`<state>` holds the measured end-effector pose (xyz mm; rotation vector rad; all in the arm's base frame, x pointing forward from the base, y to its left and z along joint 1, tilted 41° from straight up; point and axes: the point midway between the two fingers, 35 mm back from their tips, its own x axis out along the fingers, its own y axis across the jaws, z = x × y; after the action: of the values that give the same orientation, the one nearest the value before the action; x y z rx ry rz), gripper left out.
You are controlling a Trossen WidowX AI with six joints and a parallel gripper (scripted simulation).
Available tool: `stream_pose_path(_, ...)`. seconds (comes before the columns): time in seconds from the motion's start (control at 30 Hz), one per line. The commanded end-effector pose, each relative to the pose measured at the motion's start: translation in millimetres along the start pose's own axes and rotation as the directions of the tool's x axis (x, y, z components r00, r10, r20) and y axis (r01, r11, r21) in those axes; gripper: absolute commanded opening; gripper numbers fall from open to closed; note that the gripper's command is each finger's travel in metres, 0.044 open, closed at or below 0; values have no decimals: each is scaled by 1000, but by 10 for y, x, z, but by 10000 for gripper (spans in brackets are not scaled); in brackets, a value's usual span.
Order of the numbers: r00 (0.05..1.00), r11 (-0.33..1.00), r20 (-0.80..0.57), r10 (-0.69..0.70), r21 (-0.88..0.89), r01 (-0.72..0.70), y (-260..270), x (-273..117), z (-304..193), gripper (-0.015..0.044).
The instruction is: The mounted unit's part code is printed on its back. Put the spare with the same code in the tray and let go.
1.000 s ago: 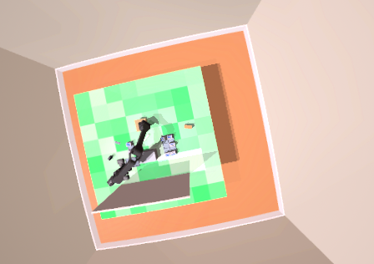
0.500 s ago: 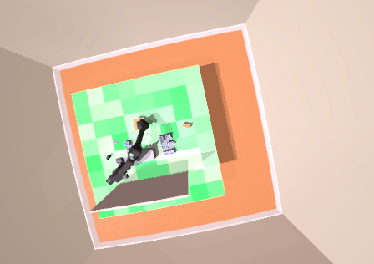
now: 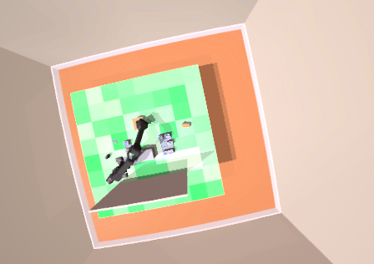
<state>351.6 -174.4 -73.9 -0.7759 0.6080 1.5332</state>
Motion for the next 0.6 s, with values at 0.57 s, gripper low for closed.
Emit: stream_pose_path(0.57, 1000, 1000, 3, -3, 3, 3, -3, 148, 8, 0)
